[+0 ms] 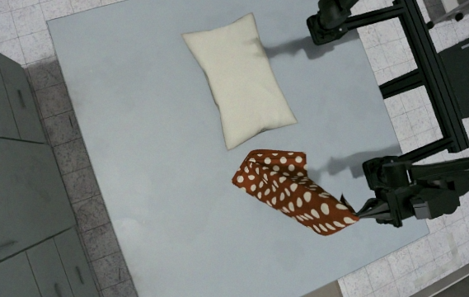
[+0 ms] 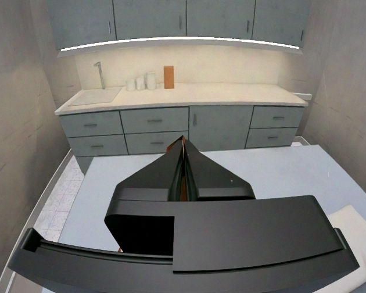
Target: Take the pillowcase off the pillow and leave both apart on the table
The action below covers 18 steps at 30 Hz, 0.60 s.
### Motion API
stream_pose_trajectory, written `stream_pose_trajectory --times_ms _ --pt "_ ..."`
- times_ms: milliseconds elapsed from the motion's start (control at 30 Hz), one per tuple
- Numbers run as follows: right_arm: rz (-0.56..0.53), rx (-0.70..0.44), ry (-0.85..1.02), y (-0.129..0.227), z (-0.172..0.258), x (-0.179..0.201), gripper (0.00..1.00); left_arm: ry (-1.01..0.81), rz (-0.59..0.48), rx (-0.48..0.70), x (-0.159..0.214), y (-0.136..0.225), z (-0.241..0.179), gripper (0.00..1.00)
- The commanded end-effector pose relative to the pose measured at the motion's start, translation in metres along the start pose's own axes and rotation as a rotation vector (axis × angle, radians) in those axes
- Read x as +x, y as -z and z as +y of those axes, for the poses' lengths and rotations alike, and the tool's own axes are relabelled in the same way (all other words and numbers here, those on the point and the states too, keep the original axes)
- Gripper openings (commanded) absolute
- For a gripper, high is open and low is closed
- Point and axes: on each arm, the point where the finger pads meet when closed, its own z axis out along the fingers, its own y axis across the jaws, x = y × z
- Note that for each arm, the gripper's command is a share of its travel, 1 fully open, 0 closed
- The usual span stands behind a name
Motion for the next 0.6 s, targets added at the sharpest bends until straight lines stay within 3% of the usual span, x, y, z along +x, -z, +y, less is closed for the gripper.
stream_pose_trajectory --times_ms 0,100,233,400,433,567 --pt "-0.027 0.001 -0.011 0.004 0.002 -0.020 0.60 0.014 -0.061 -0.003 -0.035 -0.001 0.001 0.02" --pt "-0.092 -0.036 -0.014 0.012 0.016 -0.044 0.60 0.014 -0.061 -0.003 -0.035 -0.001 0.001 0.02" --pt "-0.016 -0.027 0.001 -0.003 0.012 -0.005 0.60 0.014 -0.061 -0.003 -0.035 -0.001 0.001 0.02" --pt "-0.026 -0.013 0.002 -0.004 0.005 -0.011 0.60 0.014 -0.061 -0.003 -0.035 -0.001 0.001 0.02" --pt "-0.051 -0.017 -0.001 0.003 0.007 -0.027 0.60 0.014 -0.061 -0.003 -0.035 -0.001 0.001 0.02" --pt "-0.039 -0.013 0.006 0.002 0.005 -0.018 0.60 0.014 -0.061 -0.003 -0.035 -0.001 0.001 0.02"
